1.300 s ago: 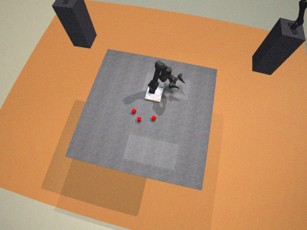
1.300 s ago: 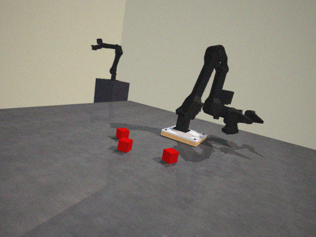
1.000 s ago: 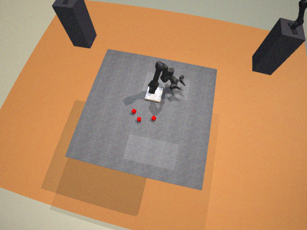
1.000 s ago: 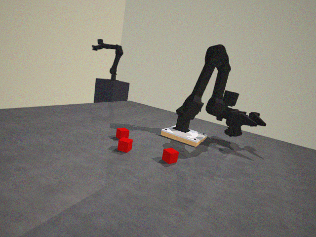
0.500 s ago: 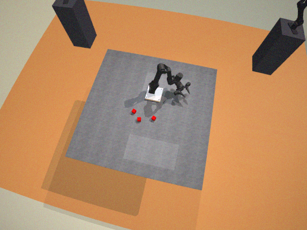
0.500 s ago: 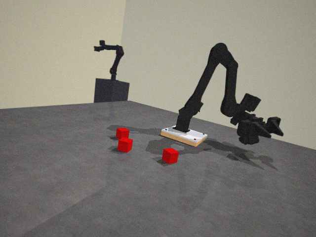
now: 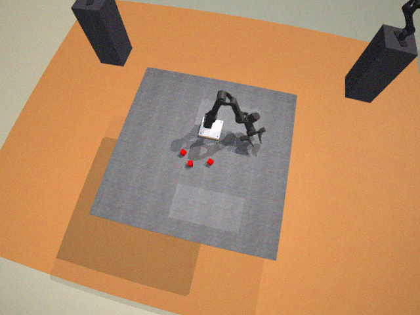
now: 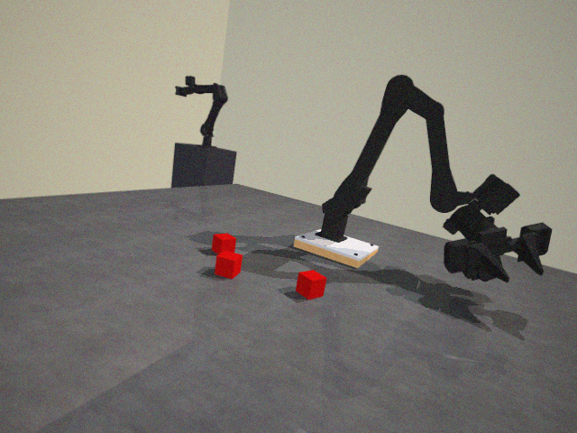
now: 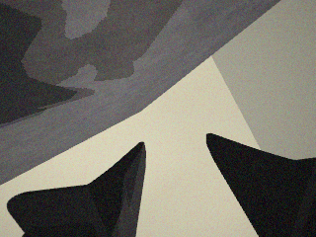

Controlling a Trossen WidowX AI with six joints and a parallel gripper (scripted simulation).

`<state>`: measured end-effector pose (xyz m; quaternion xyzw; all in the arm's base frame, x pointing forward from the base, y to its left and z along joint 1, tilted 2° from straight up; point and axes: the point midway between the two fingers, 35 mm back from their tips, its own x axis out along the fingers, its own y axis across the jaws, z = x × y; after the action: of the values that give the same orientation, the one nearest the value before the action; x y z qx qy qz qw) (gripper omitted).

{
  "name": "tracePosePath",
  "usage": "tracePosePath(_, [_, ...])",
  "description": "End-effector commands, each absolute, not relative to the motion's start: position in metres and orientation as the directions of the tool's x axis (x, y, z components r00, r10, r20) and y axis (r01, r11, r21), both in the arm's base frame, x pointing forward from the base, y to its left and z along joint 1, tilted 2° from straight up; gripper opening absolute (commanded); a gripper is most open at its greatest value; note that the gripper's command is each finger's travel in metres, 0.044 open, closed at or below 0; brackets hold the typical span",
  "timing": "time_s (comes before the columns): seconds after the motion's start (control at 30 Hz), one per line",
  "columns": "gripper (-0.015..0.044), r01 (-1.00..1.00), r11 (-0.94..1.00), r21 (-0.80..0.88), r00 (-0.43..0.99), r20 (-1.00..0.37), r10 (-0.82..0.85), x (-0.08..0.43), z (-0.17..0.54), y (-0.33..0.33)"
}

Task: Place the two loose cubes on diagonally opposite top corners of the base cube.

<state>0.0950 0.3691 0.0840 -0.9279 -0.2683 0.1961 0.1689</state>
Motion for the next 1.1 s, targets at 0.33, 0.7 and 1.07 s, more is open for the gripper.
tracePosePath(0.33, [0.0265, 0.036, -0.825, -0.565, 0.819, -0.456, 0.348, 0.203, 0.074, 0.356])
tracePosePath(0.7, [0.0265, -0.337, -0.709, -0.619, 0.779, -0.606, 0.159, 0.283, 0.069, 0.311])
tracePosePath(1.07, [0.0265, -0.678, -0.43, -0.597, 0.665, -0.747, -0.01, 0.344, 0.07, 0.24])
